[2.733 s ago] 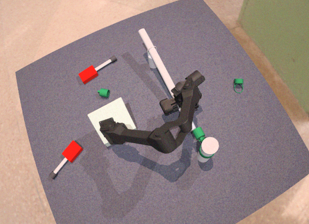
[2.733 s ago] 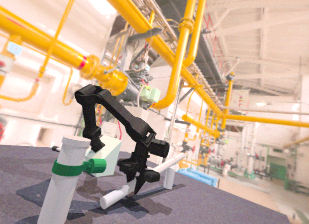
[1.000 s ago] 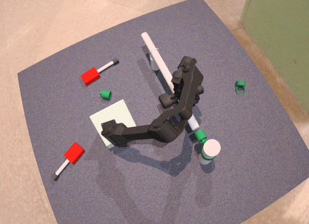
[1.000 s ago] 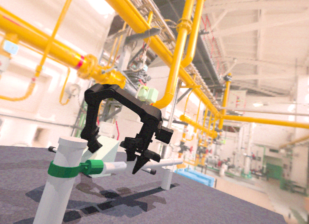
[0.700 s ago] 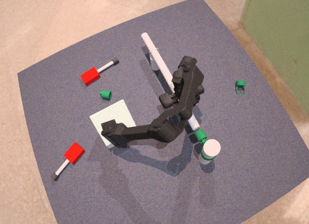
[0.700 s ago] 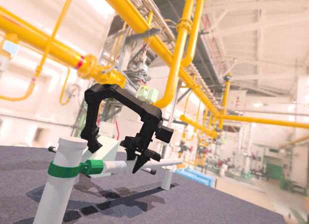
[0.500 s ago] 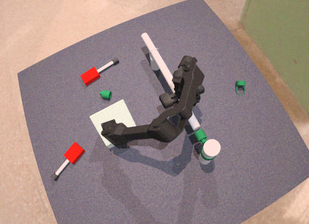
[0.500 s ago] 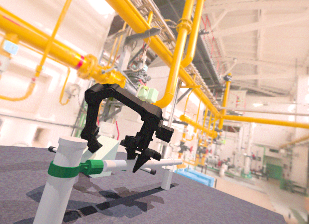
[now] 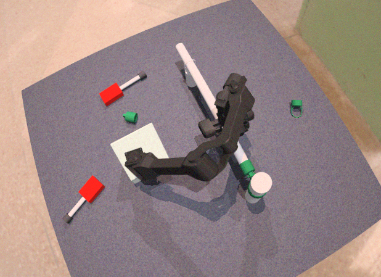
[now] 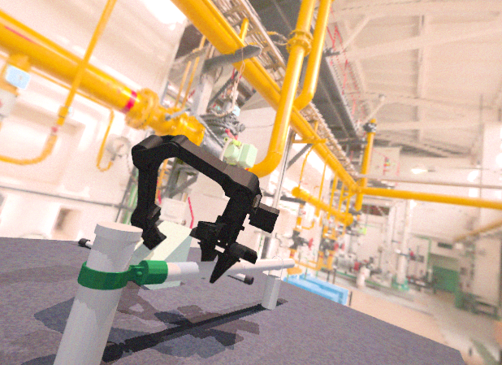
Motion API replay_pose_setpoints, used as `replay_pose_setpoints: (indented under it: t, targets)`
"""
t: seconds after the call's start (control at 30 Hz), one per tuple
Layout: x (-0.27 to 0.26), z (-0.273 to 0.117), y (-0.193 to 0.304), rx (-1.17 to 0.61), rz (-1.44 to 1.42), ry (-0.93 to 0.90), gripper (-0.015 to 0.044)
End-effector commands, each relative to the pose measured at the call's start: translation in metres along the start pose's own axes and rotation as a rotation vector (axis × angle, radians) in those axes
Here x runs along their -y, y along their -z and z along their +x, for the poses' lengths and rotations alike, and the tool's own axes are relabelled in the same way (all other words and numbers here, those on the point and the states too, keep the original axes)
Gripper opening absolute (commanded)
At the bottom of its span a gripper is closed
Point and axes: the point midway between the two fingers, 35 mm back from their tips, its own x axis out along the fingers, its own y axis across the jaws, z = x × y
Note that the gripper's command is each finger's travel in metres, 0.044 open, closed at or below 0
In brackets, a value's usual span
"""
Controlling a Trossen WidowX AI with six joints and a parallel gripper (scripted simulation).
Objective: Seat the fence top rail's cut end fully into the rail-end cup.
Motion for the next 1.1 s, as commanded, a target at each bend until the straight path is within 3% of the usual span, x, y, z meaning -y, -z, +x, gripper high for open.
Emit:
replay_pose_setpoints:
  t: [0.0,1.07]
  targets:
    - [-0.0011,-0.0007,-0.0050,0.006,0.000,-0.012,0.0000]
    - [-0.0003,-0.0012,-0.0024,0.005,-0.001,-0.002,0.0000]
